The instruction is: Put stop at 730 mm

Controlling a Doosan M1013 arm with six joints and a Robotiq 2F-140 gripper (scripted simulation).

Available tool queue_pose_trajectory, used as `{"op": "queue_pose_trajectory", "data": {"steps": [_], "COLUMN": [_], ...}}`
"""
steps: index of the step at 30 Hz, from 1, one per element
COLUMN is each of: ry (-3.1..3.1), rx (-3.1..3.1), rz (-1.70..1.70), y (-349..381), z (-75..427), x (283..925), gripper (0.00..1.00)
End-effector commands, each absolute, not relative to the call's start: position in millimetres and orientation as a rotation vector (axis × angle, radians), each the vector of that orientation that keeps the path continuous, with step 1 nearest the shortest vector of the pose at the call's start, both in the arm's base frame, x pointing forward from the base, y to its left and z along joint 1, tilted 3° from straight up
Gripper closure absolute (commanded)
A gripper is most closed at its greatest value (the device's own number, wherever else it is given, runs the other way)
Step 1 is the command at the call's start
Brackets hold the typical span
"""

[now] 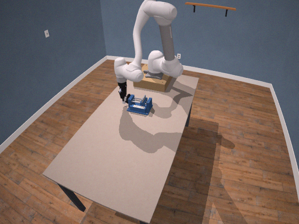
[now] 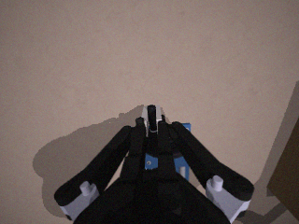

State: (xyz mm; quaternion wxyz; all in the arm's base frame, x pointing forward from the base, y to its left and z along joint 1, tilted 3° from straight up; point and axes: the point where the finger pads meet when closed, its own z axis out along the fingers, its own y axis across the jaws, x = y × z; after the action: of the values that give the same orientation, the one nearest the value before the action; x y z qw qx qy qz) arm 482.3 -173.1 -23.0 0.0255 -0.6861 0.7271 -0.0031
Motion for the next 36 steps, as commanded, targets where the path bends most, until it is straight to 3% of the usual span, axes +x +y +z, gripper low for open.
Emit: {"op": "queue_pose_trajectory", "data": {"steps": [1,36], "ry": [2.247,2.247], "rx": [-2.120,-2.120], "rz": [-0.010,-0.010], "y": [-173.1,-173.5], "z": [-22.4,-17.9], "x": [482.9,486.6], "gripper": [0.96,0.96]}}
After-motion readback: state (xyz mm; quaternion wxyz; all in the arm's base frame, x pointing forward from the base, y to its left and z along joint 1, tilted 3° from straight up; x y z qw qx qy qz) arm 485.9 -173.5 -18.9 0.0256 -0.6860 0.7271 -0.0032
